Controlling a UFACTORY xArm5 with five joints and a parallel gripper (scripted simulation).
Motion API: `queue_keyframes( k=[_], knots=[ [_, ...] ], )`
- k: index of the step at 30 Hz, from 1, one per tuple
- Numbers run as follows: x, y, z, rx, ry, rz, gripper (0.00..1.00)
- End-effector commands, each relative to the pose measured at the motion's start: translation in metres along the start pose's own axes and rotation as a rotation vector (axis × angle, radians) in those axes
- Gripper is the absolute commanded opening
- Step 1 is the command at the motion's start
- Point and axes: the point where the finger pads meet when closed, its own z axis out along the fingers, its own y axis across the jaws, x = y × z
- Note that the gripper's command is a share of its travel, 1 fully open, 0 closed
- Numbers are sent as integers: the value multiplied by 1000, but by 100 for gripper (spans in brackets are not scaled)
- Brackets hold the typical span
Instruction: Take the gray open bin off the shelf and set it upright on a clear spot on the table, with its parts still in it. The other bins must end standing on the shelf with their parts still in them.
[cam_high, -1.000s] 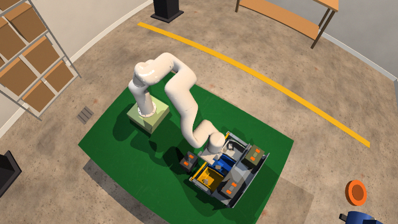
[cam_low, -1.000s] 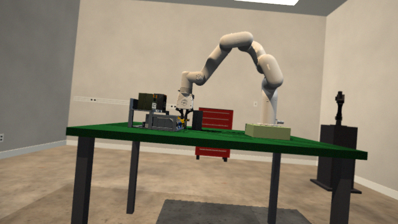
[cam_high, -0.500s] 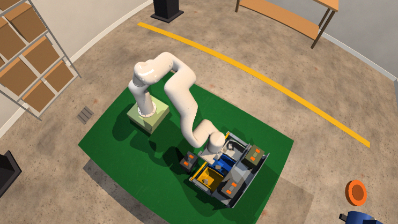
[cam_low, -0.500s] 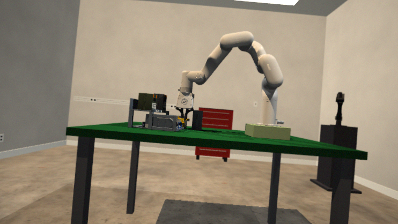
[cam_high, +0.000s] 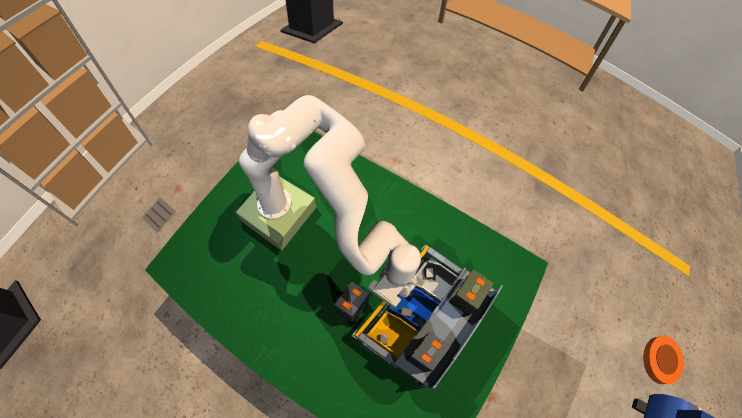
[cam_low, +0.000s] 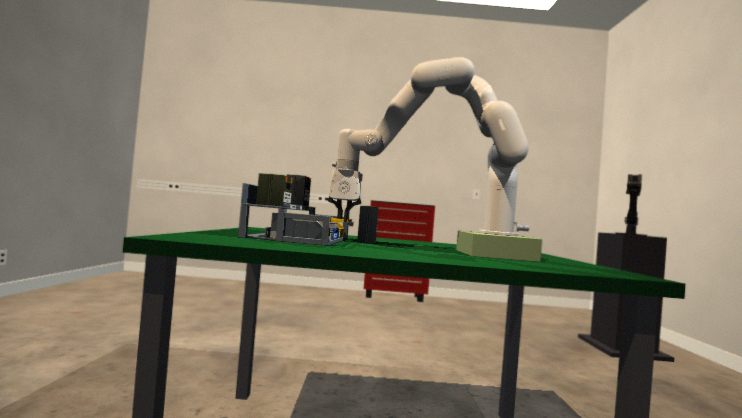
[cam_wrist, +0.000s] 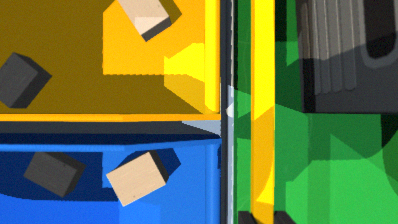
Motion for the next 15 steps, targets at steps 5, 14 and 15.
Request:
queue_keyframes(
  k=[5, 14, 15],
  knots=[
    [0, -2, -6, 4, -7, 0, 0],
    [0, -2, -11, 4, -7, 0, 0],
    [0, -2, -11, 4, -7, 0, 0]
  ],
)
